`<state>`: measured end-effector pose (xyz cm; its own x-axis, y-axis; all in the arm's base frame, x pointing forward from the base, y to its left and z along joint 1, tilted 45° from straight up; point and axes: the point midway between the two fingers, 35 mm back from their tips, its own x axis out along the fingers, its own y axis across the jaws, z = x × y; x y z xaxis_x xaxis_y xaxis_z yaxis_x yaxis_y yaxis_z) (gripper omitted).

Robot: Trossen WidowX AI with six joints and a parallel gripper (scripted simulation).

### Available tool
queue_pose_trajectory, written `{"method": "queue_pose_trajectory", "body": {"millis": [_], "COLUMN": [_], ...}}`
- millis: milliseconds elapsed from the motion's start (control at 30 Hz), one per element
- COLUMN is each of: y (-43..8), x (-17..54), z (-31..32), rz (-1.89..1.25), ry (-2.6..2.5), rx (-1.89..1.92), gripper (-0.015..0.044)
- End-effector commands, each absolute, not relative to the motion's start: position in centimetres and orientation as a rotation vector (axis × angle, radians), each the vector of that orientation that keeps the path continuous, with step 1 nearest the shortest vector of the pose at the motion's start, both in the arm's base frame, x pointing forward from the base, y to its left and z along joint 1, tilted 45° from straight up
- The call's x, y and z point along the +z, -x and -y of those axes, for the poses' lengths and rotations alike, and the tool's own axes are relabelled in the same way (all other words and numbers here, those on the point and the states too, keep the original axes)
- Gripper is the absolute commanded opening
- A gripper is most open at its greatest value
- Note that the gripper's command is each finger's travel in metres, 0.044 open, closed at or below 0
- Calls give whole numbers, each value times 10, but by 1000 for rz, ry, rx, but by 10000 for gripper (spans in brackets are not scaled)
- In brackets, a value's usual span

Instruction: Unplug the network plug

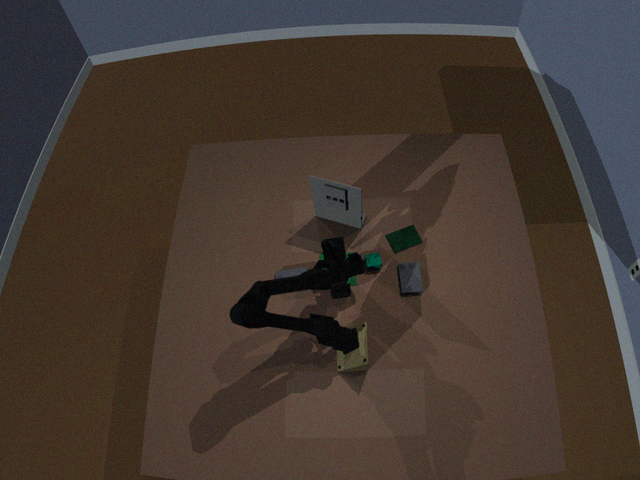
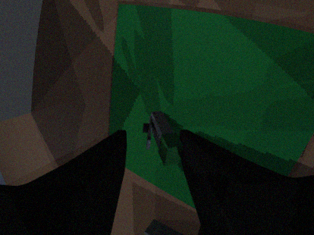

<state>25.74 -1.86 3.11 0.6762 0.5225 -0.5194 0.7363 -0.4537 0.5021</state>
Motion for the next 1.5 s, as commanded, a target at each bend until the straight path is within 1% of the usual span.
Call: {"method": "queue_pose_trajectory", "body": {"millis": [0,1100,1467], "y": [-257,-234,-234], "x": [31,42,48], "z": [19,37,46], "rz": [-965,-968,-969], "ry": [-2159,-2158,-2155], "rx": [-377,-391,-397], "gripper": [156,156,156]}}
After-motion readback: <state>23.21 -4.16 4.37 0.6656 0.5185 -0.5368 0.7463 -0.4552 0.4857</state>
